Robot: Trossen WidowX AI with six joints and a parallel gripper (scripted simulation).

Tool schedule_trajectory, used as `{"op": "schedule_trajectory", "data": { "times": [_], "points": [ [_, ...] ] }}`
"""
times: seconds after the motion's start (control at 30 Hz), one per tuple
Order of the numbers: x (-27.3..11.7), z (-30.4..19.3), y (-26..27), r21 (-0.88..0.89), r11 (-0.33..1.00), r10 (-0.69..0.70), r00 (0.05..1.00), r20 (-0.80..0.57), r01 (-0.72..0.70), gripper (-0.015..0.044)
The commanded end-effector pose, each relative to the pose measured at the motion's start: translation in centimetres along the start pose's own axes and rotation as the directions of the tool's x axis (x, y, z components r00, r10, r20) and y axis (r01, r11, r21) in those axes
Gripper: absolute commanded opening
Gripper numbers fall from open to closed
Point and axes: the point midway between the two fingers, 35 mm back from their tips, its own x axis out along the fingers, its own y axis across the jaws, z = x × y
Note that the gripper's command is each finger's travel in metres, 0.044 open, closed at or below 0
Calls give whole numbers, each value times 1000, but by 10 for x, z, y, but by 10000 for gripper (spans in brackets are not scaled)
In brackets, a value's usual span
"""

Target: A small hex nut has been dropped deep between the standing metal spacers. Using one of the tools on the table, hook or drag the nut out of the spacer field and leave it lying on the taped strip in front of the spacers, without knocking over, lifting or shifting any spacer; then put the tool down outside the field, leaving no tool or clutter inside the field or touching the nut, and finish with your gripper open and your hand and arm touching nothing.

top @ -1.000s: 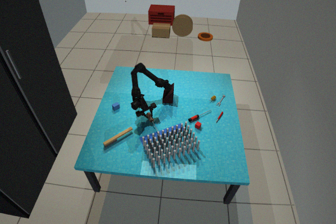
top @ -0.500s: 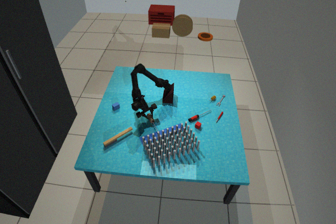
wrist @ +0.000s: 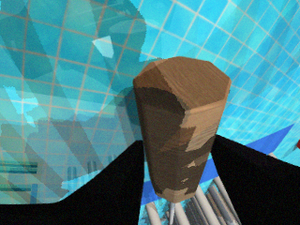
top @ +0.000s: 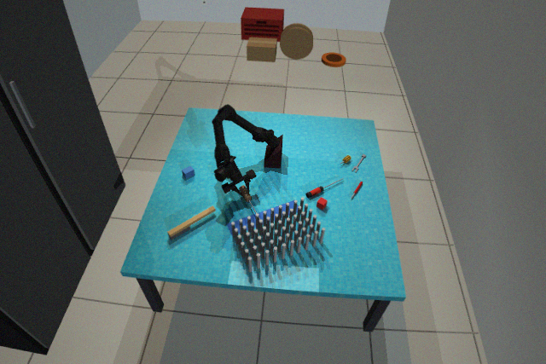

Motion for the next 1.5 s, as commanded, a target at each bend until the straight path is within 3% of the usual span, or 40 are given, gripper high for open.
{"op": "schedule_trajectory", "data": {
  "times": [0.0, 1.47],
  "points": [
    [0, -5, 2, 4, 1000, 6, 1000, -7, -6, 0],
    [13, -35, 2, 6, 1000, 6, 1000, -9, -6, 0]
  ]
}}
